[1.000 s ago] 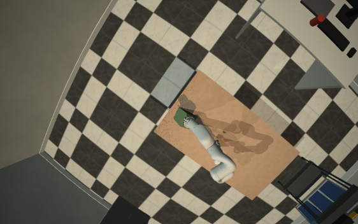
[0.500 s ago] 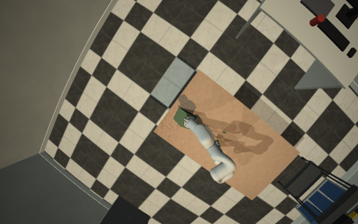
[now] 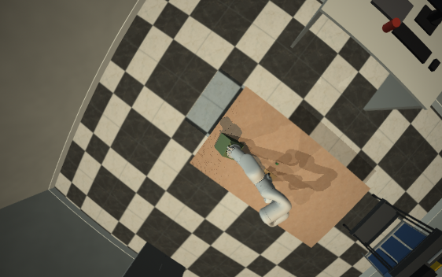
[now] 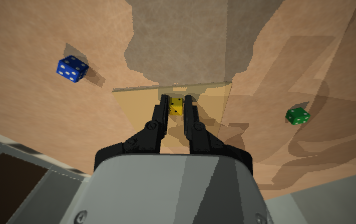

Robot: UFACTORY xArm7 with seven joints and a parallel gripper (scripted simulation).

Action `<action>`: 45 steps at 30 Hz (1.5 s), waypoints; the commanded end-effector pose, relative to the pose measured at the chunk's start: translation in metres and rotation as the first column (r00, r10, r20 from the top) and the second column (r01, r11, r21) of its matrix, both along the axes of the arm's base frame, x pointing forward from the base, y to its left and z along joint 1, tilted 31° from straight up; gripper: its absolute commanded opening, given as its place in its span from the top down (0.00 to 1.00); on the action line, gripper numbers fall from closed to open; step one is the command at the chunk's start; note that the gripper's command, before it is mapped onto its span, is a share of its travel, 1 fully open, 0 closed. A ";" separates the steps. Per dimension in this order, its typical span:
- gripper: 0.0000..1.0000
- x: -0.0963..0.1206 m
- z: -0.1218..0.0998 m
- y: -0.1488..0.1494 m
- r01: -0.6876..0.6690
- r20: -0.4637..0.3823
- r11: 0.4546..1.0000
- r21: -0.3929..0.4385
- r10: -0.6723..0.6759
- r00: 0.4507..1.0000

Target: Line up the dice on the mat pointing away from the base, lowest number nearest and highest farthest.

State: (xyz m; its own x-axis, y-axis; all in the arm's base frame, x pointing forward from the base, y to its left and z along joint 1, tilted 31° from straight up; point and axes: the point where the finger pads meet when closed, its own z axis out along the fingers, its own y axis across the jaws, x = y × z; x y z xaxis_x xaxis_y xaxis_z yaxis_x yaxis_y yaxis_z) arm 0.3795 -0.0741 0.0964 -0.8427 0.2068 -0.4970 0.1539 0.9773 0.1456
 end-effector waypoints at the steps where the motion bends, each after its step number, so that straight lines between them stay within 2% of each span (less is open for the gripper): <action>1: 0.73 0.000 0.000 0.000 0.000 0.001 1.000 0.000 0.000 1.000; 3: 0.73 0.000 0.000 0.000 0.000 0.001 1.000 0.000 0.000 1.000; 4: 0.69 0.000 0.000 0.000 0.000 0.001 1.000 0.000 0.000 1.000; 19: 0.69 0.000 0.001 0.000 0.001 0.001 1.000 0.000 -0.001 1.000; 29: 0.69 -0.006 0.010 -0.001 0.000 0.001 1.000 0.000 0.000 1.000; 45: 0.69 -0.033 0.056 -0.003 0.000 0.001 1.000 0.000 0.000 1.000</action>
State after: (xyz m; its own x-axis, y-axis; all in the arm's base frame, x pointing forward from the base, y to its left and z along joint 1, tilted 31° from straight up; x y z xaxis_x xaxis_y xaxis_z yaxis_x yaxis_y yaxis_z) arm 0.3579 -0.0775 0.1332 -0.8682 0.2003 -0.4540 0.1167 0.9716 0.2056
